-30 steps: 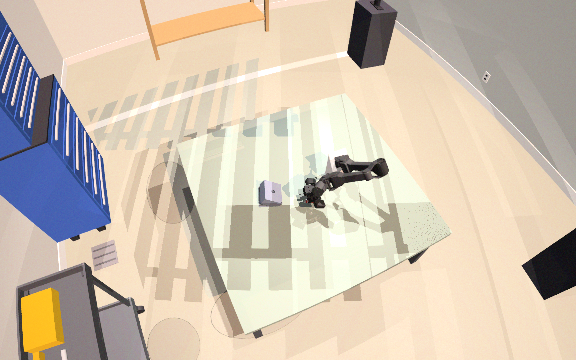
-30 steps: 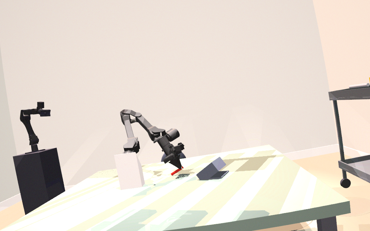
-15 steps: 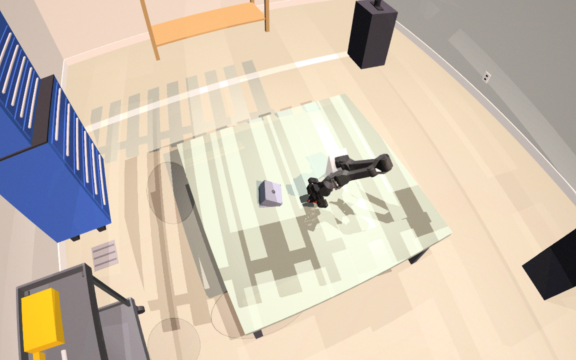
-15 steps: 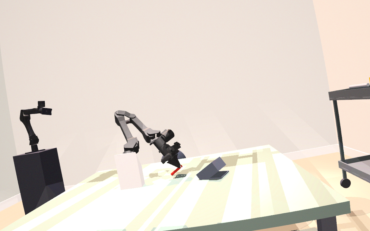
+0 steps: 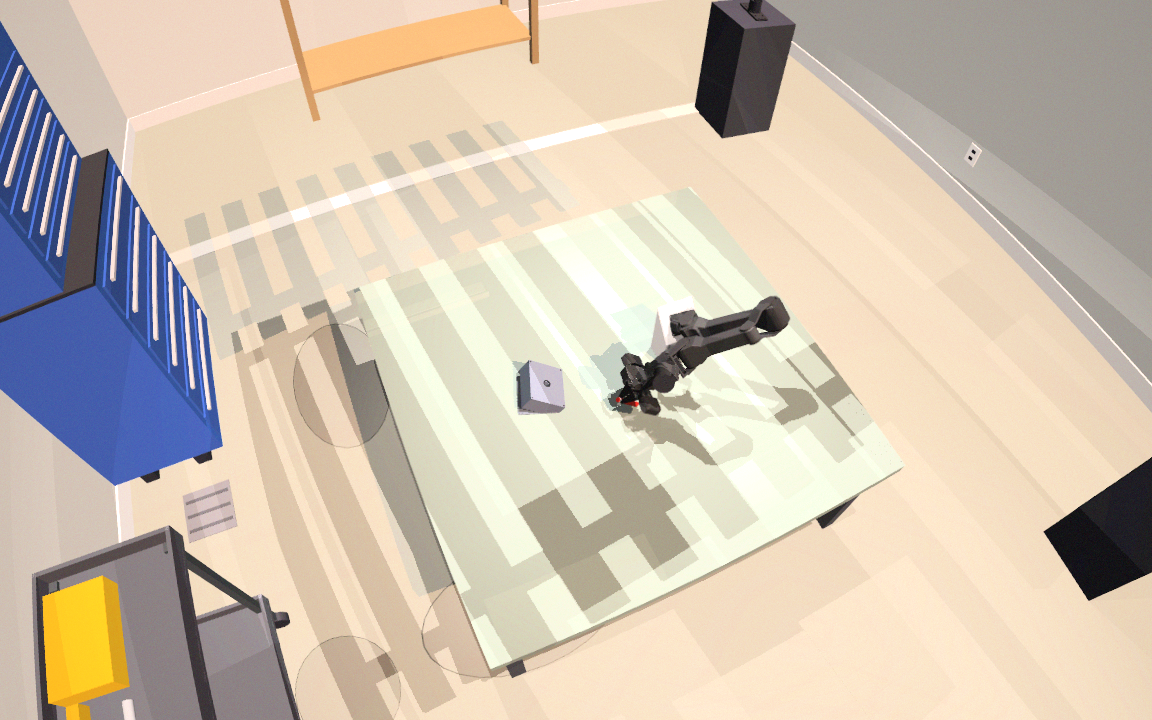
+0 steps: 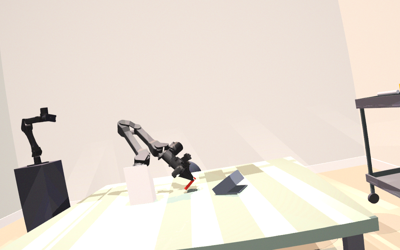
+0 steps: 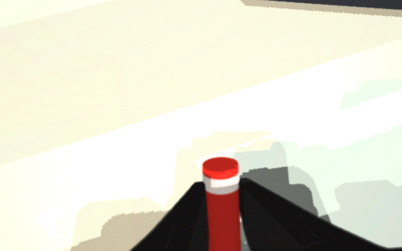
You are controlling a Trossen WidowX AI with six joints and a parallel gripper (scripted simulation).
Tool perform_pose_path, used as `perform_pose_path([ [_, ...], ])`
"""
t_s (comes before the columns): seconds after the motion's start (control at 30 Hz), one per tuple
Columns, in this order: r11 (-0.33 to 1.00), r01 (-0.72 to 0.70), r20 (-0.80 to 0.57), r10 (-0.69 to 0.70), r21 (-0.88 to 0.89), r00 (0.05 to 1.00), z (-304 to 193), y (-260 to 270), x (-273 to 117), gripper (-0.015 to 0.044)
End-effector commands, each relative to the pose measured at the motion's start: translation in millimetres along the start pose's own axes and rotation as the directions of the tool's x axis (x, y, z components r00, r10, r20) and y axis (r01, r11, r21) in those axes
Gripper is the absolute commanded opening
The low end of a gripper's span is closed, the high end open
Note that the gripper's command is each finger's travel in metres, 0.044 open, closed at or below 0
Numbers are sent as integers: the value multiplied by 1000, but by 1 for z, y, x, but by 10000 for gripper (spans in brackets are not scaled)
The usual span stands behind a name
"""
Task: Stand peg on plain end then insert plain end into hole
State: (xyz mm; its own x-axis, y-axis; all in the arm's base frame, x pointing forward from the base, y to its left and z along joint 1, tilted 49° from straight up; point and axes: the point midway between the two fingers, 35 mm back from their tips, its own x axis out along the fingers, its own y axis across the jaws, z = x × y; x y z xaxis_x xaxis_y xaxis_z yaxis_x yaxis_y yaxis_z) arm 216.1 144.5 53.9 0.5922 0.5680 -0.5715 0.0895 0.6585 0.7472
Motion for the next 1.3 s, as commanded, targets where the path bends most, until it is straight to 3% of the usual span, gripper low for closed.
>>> perform_pose_path([
  [0.0, 1000, 1, 33, -1, 5, 999, -2, -1, -2, 49],
  [0.9, 1000, 0, 263, -3, 9, 965, -13, -1, -17, 49],
  [1.27, 1000, -1, 273, -1, 8, 962, -15, -1, -23, 49],
])
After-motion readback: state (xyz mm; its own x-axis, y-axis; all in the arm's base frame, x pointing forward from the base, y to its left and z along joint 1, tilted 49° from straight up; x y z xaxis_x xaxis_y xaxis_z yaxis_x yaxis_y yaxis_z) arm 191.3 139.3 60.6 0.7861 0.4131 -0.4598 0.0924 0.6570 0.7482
